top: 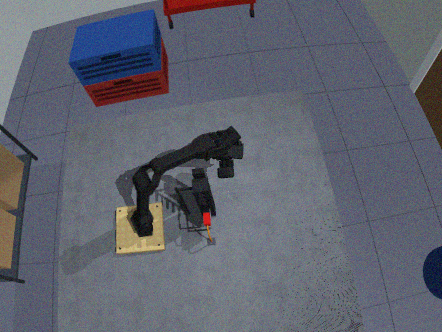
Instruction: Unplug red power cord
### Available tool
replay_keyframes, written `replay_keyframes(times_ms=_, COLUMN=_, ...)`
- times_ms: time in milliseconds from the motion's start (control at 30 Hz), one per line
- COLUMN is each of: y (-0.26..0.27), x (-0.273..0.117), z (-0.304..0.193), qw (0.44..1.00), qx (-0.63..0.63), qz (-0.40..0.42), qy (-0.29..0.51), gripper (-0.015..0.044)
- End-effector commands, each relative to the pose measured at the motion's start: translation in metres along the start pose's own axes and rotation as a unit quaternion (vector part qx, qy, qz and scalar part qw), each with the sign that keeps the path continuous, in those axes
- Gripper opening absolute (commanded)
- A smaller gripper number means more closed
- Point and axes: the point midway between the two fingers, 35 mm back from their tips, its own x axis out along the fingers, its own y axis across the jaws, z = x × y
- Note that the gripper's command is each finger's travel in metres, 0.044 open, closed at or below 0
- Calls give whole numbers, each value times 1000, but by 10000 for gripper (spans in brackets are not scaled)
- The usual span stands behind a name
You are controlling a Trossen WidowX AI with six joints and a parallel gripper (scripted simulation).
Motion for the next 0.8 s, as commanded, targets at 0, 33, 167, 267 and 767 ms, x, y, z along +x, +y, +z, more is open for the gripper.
replay_keyframes(times_ms=0, y=-62, x=-16, z=28, qw=993, qx=106, qz=-34, qy=-31, gripper=160)
replay_keyframes(times_ms=33, y=-75, x=-20, z=33, qw=990, qx=127, qz=-40, qy=-38, gripper=160)
replay_keyframes(times_ms=167, y=-115, x=-33, z=43, qw=978, qx=190, qz=-61, qy=-56, gripper=160)
replay_keyframes(times_ms=267, y=-143, x=-44, z=43, qw=965, qx=241, qz=-81, qy=-65, gripper=160)
replay_keyframes(times_ms=767, y=-278, x=-114, z=-57, qw=745, qx=628, qz=-222, qy=-20, gripper=160)
